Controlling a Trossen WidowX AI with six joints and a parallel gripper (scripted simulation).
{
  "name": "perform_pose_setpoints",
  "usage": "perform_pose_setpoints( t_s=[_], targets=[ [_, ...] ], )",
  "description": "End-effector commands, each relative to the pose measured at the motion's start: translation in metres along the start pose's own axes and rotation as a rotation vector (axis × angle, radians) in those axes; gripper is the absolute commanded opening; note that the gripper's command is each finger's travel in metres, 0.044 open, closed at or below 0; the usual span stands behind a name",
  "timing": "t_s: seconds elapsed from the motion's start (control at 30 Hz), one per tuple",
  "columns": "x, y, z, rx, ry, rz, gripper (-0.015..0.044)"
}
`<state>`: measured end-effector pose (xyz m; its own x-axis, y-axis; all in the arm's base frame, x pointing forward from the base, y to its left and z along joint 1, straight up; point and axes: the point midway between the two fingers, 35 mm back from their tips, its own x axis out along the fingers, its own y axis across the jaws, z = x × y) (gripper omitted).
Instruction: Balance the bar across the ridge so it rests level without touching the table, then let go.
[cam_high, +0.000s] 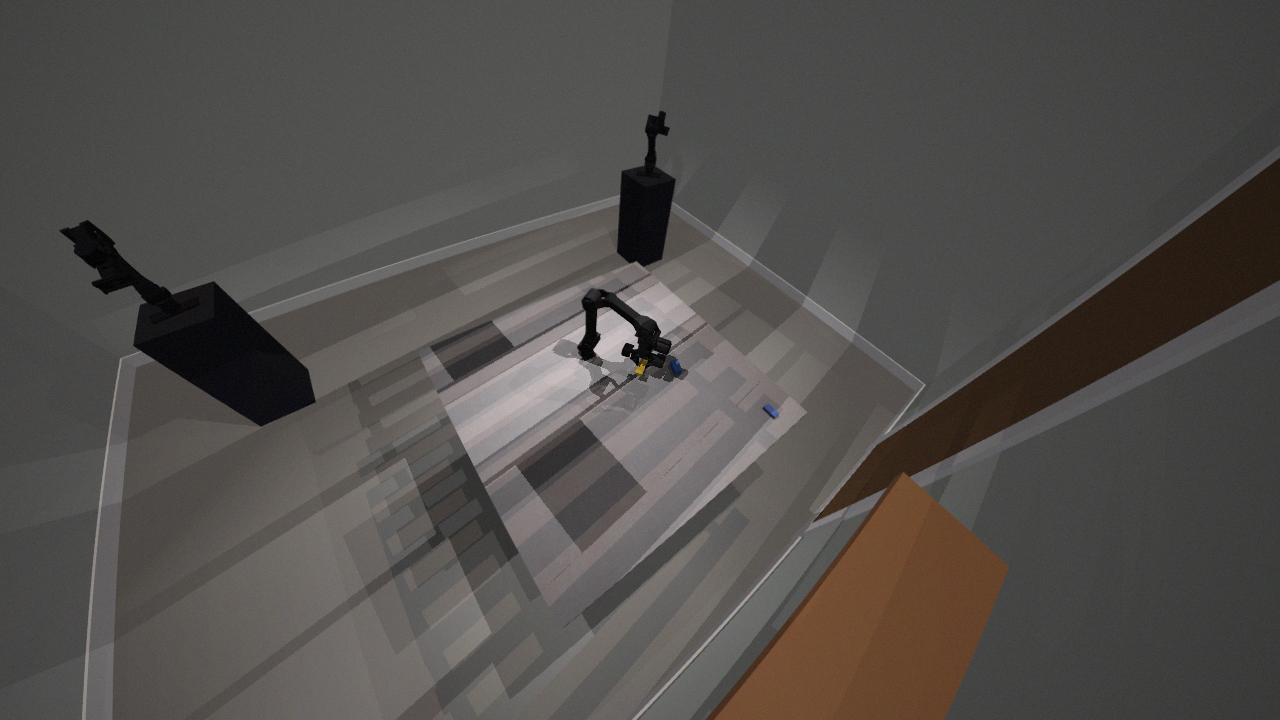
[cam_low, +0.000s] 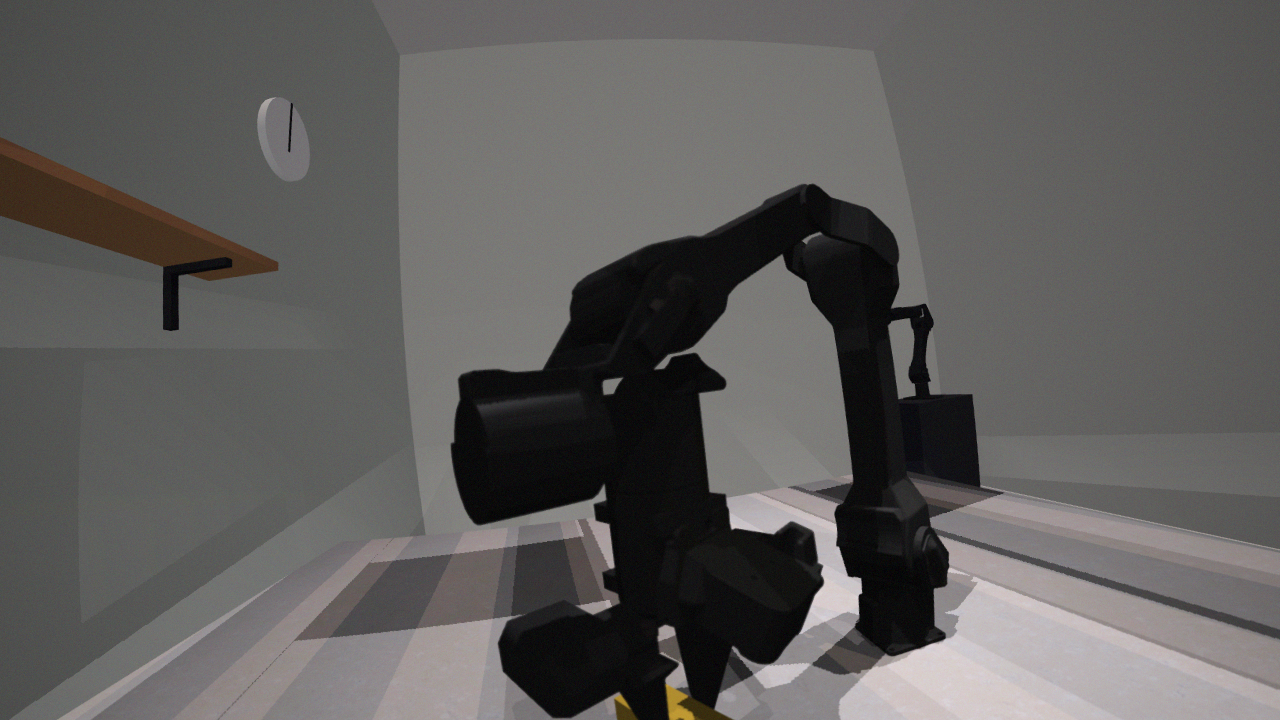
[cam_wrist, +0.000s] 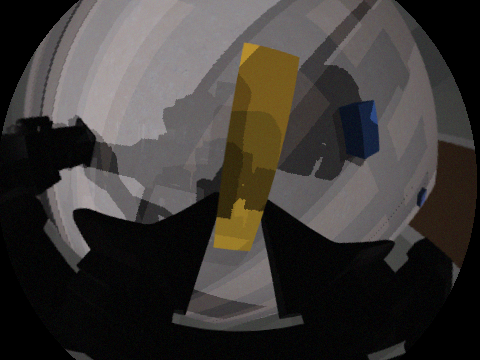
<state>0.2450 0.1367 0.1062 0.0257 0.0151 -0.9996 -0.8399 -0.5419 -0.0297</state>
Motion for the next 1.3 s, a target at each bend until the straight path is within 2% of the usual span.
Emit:
perform_pose_setpoints(
  t_s=[0.0, 1.27],
  targets=[
    [0.0, 0.0, 0.0, 0.0, 0.0, 0.0, 0.0167],
    [0.0, 0.0, 0.0, 0.0, 0.0, 0.0, 0.0185]
  ],
)
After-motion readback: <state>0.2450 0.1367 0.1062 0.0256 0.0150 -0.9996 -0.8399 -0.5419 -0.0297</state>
